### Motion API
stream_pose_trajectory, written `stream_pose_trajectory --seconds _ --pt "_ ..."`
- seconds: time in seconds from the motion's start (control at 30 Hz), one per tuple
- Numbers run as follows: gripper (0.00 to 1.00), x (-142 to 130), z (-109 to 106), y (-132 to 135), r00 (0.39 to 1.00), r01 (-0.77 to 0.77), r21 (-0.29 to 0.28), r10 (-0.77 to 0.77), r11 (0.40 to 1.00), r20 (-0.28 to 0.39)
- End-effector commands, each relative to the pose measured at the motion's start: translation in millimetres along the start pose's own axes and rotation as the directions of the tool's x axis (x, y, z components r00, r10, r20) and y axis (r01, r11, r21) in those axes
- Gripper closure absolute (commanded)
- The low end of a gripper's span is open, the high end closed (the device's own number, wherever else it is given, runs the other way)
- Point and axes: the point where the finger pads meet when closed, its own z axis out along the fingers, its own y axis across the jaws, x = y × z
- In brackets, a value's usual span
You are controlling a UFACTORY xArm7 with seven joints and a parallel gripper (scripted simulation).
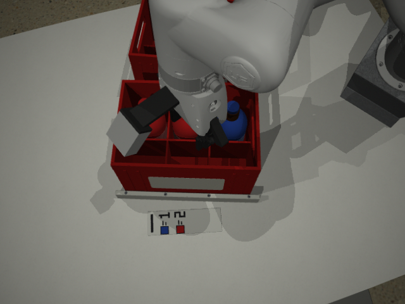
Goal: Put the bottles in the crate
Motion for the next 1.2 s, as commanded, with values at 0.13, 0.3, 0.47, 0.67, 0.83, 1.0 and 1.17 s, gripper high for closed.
stream_pose_trajectory --seconds 0.13,0.3,0.47,0.67,0.83,1.0,1.17 --pt "0.35 -0.9 -13.6 -36.8 1.000 0.000 -0.003 0.000 1.000 -0.003" --pt "0.35 -1.9 -19.2 -56.1 1.000 0.000 -0.003 0.000 1.000 -0.003" --pt "0.35 -3.1 -26.2 -80.2 1.000 0.000 -0.002 0.000 1.000 -0.003" --pt "0.35 -4.6 -34.6 -109.1 1.000 0.000 -0.002 0.000 1.000 -0.003" --pt "0.35 -5.3 -38.8 -123.5 1.000 0.000 -0.002 0.000 1.000 -0.003" --pt "0.35 -6.6 -45.7 -147.5 1.000 0.000 -0.002 0.000 1.000 -0.003" --pt "0.35 -7.8 -52.8 -171.6 1.000 0.000 -0.001 0.000 1.000 -0.003"
